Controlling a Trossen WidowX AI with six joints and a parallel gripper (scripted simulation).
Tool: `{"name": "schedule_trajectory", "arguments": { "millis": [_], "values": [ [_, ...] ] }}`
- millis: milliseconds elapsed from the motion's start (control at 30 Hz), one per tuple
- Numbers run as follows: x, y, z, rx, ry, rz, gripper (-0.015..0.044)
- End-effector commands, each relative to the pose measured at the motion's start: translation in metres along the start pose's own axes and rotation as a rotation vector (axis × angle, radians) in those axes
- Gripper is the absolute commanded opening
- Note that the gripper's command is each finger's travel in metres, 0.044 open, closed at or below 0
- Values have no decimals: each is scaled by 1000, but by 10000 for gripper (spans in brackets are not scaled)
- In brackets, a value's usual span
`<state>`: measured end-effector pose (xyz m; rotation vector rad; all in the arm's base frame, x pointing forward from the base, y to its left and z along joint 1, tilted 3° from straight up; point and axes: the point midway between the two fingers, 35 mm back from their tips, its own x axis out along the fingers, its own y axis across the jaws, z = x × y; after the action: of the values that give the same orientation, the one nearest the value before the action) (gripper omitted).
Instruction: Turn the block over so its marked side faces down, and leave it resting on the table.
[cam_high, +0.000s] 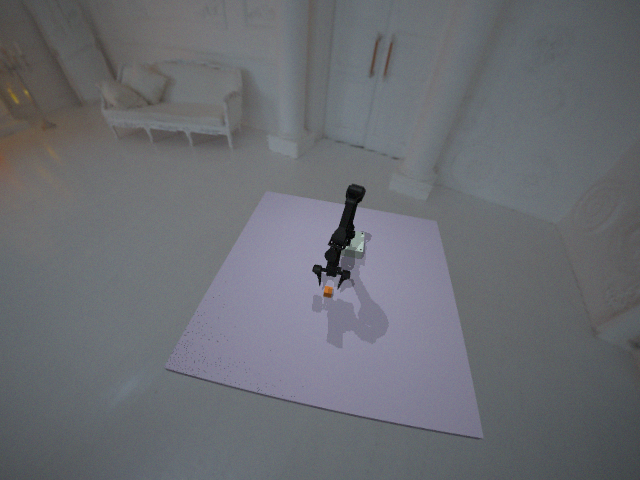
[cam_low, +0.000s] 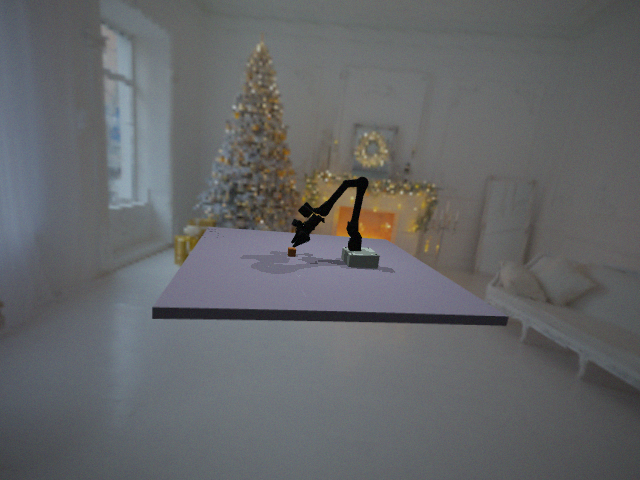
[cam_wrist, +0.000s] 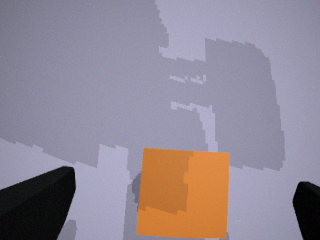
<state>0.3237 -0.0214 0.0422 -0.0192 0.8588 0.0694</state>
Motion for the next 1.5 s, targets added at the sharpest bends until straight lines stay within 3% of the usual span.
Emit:
{"name": "schedule_trajectory", "arguments": {
  "millis": [0, 267, 767, 1467],
  "values": [
    [-38, 2, 4, -21, 90, -8, 440],
    [-37, 2, 7, -19, 114, -8, 440],
    [-31, 2, 49, -16, 629, -13, 440],
    [9, 1, 20, -16, 635, -13, 440]
  ]
}}
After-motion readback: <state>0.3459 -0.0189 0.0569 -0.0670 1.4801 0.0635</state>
